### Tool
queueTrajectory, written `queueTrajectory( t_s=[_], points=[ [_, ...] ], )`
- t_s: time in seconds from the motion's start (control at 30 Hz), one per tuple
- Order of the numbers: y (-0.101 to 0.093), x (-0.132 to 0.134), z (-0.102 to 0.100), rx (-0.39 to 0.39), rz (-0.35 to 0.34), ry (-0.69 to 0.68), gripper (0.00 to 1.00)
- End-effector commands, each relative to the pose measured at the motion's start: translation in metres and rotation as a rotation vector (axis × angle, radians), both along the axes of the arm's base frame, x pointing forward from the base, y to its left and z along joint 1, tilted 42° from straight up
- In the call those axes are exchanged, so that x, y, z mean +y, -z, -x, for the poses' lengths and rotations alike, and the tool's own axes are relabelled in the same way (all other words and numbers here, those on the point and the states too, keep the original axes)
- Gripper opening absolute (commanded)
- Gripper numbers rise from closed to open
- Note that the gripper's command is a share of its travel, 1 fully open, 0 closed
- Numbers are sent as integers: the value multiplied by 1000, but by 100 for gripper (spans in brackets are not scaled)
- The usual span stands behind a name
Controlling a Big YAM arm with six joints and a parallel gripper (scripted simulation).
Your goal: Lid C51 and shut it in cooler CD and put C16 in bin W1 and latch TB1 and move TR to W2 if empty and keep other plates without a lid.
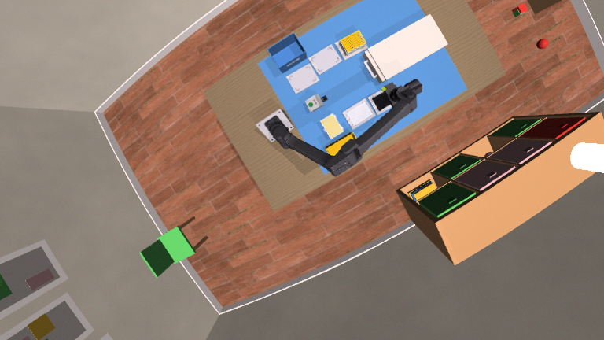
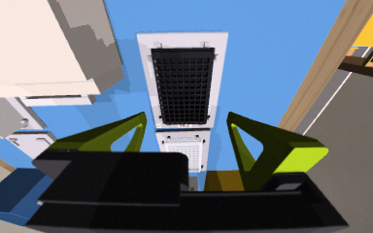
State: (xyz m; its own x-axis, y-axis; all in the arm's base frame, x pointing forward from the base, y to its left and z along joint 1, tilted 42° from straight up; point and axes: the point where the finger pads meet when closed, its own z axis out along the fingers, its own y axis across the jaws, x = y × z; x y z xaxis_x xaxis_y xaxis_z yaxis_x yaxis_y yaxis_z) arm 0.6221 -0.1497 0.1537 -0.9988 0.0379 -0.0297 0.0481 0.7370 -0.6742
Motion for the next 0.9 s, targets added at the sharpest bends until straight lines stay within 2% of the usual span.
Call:
queueTrajectory(
  t_s=[0.0,0.13,0.17,0.27,0.63,0.7,0.73,0.87],
  points=[
    [12,-8,-2,9,0,-4,100],
    [14,-10,-2,9,0,-4,100],
    [15,5,-6,9,0,-29,100],
    [18,-13,-2,9,-1,-4,100],
    [29,-23,-2,9,-1,-5,100],
    [29,-23,-2,9,-1,-5,100],
    [30,-8,-6,9,-1,-30,100],
    [34,-28,-2,9,-1,-4,100]
  ],
)
